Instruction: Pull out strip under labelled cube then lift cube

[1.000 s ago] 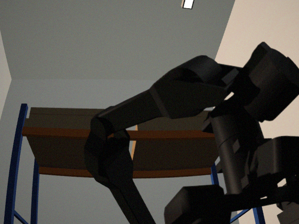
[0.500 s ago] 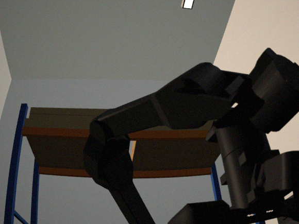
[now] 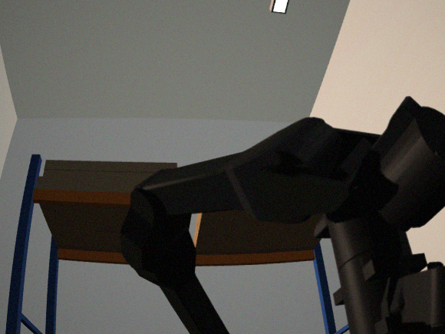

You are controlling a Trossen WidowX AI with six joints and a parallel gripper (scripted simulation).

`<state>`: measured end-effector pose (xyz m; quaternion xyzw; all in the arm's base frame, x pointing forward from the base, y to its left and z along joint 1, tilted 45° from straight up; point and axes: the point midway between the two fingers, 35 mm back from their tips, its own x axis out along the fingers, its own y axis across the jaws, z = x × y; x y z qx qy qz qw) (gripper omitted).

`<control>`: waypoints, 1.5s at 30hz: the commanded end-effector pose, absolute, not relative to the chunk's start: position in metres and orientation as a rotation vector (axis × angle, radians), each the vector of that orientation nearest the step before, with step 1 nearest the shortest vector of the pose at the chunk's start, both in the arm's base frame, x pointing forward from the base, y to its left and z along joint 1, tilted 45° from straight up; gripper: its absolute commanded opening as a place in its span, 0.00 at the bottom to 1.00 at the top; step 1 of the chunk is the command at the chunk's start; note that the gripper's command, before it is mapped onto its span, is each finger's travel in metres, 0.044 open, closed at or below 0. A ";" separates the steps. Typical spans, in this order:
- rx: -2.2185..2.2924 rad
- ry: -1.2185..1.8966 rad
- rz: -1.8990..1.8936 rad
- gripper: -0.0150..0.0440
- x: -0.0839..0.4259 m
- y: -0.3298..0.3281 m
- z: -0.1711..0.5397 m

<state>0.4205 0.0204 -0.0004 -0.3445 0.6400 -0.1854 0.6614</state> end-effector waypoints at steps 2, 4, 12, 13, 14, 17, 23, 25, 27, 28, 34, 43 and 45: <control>-0.790 1.447 -0.419 0.68 0.420 0.014 -0.007; -0.790 1.447 -0.419 0.68 0.420 0.013 -0.009; -0.779 1.449 -0.421 0.48 0.421 0.014 -0.006; -0.779 1.449 -0.421 0.47 0.421 0.014 -0.006; -0.779 1.449 -0.421 0.45 0.421 0.014 -0.006; -0.779 1.449 -0.421 0.42 0.421 0.014 -0.006; -0.781 1.449 -0.419 0.25 0.410 0.019 -0.001; -0.782 1.450 -0.418 0.25 0.401 0.023 0.003; -0.783 1.450 -0.418 0.25 0.391 0.027 0.006; -0.784 1.450 -0.417 0.25 0.387 0.029 0.008; -0.790 1.451 -0.417 0.25 0.359 0.037 0.018; -0.790 1.451 -0.416 0.25 0.343 0.037 0.019; -0.791 1.452 -0.416 0.25 0.336 0.037 0.018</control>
